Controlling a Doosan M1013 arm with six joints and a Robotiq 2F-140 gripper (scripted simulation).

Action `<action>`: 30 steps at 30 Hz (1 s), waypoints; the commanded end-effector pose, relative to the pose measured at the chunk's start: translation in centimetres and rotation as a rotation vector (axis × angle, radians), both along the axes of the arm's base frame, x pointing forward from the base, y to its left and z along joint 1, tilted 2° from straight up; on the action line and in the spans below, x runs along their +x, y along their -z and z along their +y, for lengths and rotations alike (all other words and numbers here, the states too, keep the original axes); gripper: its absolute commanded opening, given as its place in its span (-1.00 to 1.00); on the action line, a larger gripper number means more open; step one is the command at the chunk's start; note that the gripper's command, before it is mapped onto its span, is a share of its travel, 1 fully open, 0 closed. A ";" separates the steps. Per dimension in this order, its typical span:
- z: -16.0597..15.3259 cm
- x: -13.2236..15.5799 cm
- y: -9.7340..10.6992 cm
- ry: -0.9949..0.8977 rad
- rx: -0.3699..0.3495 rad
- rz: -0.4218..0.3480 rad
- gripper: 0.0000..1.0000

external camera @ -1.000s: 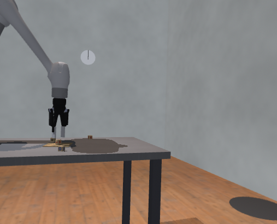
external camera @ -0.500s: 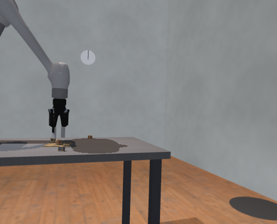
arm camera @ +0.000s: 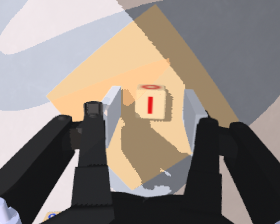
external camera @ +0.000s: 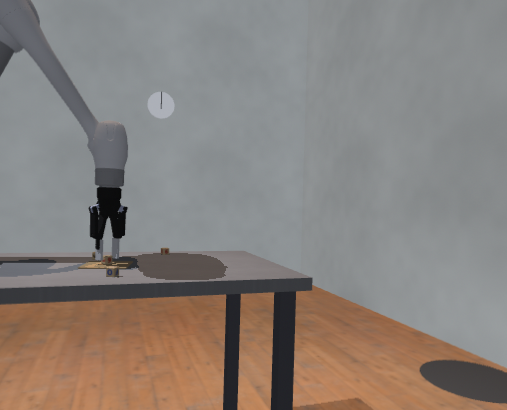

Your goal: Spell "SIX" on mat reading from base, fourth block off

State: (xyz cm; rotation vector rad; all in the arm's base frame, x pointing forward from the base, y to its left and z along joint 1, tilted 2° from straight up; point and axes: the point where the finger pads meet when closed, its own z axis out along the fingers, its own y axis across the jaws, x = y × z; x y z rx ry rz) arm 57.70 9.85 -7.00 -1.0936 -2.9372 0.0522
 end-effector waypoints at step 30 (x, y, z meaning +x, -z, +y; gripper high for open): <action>-0.3 0.0 1.1 -0.004 -0.001 -0.002 -0.26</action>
